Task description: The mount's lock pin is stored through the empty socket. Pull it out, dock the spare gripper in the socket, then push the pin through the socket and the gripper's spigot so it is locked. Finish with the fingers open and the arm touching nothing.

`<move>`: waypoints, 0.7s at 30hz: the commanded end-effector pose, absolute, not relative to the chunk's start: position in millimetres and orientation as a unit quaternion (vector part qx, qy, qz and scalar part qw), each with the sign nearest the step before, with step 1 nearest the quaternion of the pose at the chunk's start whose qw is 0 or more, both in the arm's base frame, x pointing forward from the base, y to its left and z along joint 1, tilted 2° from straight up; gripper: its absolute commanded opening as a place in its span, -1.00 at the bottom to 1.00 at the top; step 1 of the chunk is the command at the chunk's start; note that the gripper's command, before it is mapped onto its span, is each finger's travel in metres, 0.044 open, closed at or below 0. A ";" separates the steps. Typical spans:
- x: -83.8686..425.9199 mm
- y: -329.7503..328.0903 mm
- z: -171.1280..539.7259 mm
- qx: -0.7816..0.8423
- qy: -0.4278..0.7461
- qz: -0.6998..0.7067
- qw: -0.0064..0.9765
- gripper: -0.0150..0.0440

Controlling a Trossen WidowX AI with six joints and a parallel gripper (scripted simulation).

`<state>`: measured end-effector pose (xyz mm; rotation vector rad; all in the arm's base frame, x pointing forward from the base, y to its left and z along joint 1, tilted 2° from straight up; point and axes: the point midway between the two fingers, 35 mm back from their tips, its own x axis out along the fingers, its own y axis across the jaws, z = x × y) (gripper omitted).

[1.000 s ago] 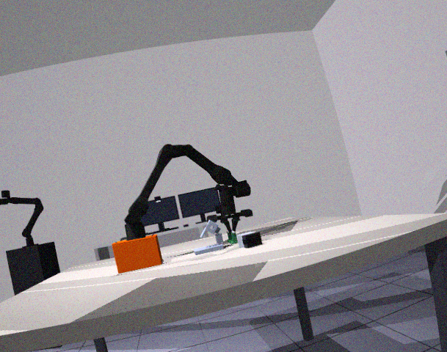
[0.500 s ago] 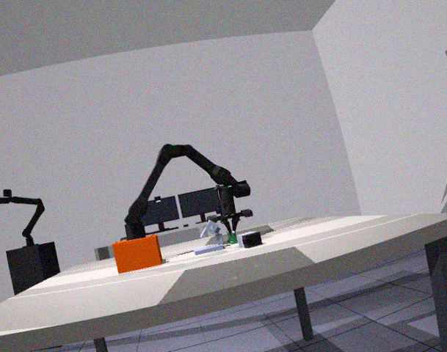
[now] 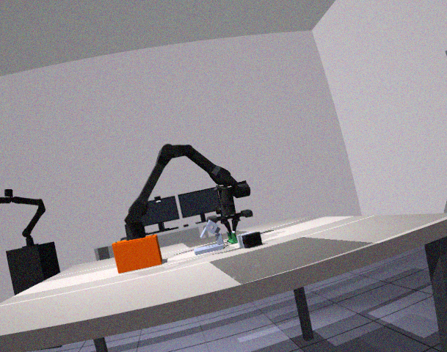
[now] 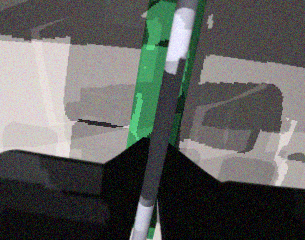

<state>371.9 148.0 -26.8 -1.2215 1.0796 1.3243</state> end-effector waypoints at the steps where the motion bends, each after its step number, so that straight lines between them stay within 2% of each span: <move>1: 371.5 147.9 -27.9 -0.504 0.447 0.547 0.497 -0.49; 2: 371.5 147.9 -27.9 -0.504 0.447 0.547 0.497 -0.49; 18: 369.7 147.2 -15.8 -0.503 0.449 0.548 0.495 0.93; 19: 368.6 146.8 -14.2 -0.502 0.450 0.549 0.494 1.00; 21: 366.5 146.0 -10.9 -0.501 0.453 0.551 0.491 1.00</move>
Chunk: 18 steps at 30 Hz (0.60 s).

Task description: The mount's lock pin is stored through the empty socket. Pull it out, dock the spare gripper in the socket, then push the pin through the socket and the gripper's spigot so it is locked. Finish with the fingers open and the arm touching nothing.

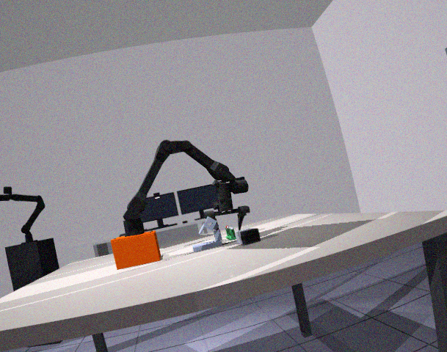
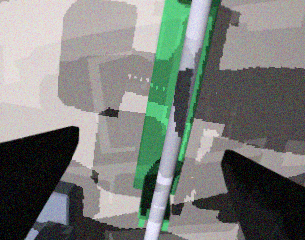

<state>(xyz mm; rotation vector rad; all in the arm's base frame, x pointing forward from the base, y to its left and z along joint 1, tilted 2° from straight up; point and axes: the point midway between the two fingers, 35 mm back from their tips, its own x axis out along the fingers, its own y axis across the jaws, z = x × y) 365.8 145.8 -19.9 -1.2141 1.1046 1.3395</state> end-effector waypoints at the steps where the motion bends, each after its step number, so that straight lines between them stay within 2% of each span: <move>1: 365.6 145.7 -9.0 -0.500 0.454 0.551 0.490 1.00; 18: 352.2 140.9 26.5 -0.491 0.470 0.559 0.475 1.00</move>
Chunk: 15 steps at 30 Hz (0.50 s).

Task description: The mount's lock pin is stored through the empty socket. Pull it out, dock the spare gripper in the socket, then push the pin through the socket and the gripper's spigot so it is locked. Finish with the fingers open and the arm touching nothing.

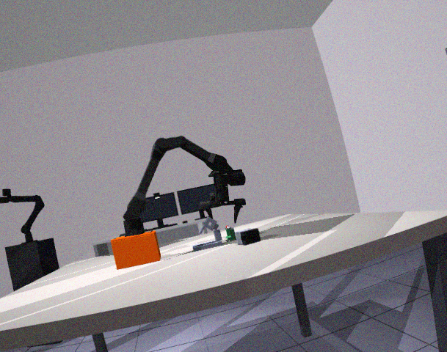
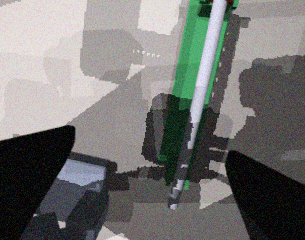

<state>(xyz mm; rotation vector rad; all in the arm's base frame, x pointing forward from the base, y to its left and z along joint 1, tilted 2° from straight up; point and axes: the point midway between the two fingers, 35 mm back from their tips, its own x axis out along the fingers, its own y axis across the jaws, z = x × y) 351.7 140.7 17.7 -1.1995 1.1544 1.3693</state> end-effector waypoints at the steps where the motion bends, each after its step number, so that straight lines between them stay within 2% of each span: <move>1: 351.5 140.6 28.5 -0.491 0.471 0.559 0.474 1.00; 15: 341.7 137.1 57.6 -0.483 0.485 0.566 0.461 1.00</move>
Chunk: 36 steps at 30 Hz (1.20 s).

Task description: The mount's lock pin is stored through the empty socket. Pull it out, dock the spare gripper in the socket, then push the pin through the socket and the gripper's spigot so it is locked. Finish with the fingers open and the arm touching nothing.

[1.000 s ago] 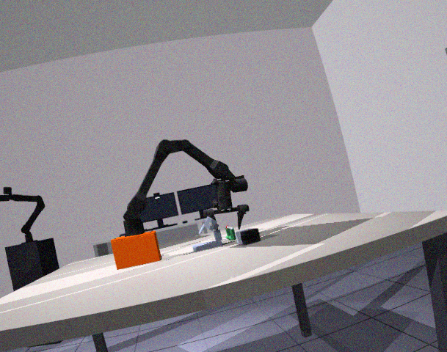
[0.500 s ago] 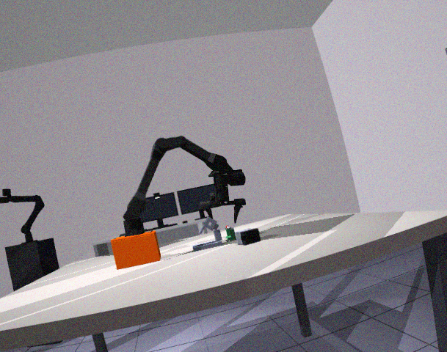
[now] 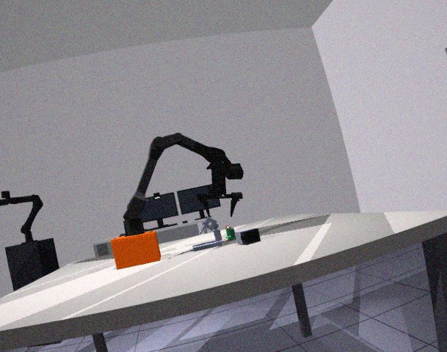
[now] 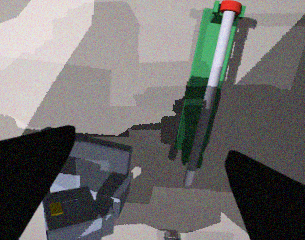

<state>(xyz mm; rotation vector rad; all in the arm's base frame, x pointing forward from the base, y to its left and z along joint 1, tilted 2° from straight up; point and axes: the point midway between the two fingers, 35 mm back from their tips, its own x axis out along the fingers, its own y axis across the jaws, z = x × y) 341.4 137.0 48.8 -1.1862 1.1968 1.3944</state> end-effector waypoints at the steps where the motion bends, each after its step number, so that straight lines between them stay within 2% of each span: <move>1: 341.1 136.8 59.7 -0.482 0.486 0.566 0.460 1.00; 7: 339.7 136.4 63.0 -0.480 0.489 0.568 0.457 1.00; 15: 336.4 134.8 115.3 -0.480 0.489 0.567 0.457 1.00; 19: 341.0 129.8 107.0 -0.455 0.512 0.551 0.476 1.00; 23: 364.6 95.8 103.5 -0.298 0.625 0.431 0.579 1.00; 27: 385.4 55.6 99.2 -0.110 0.707 0.279 0.640 1.00; 31: 398.0 2.8 93.6 0.092 0.749 0.102 0.648 1.00; 36: 406.2 -38.9 89.6 0.271 0.746 -0.053 0.607 1.00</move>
